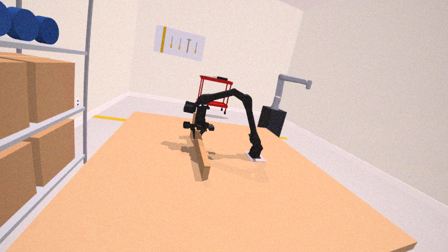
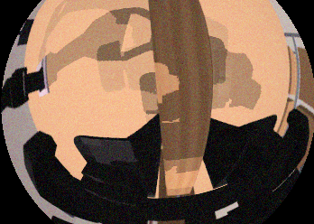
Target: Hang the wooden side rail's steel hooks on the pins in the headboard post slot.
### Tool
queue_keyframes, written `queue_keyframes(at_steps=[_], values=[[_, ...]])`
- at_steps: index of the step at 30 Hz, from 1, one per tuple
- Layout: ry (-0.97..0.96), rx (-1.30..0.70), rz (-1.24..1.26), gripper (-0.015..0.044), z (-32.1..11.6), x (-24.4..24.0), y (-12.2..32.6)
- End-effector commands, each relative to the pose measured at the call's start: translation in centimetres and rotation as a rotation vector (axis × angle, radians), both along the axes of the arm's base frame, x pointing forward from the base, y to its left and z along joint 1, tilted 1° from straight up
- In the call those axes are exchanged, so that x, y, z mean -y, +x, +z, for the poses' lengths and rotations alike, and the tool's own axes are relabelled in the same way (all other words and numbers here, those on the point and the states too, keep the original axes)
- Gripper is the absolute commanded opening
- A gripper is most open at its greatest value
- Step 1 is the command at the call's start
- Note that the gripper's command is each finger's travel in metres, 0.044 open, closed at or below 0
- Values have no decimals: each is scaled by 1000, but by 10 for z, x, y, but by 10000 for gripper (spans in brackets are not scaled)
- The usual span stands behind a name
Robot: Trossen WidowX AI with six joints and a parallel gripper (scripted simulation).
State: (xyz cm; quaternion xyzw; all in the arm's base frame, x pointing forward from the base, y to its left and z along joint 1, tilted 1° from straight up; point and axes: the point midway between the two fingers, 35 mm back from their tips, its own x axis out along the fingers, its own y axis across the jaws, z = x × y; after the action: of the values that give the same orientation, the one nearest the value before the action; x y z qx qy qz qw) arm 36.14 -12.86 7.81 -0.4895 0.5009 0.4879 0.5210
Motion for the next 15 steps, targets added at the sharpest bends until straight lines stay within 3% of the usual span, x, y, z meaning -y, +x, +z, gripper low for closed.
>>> queue_keyframes(at_steps=[1, 15], values=[[-7, 5, 3, 0, 2, 2, 0], [-7, 5, 3, 0, 3, 3, 1]])
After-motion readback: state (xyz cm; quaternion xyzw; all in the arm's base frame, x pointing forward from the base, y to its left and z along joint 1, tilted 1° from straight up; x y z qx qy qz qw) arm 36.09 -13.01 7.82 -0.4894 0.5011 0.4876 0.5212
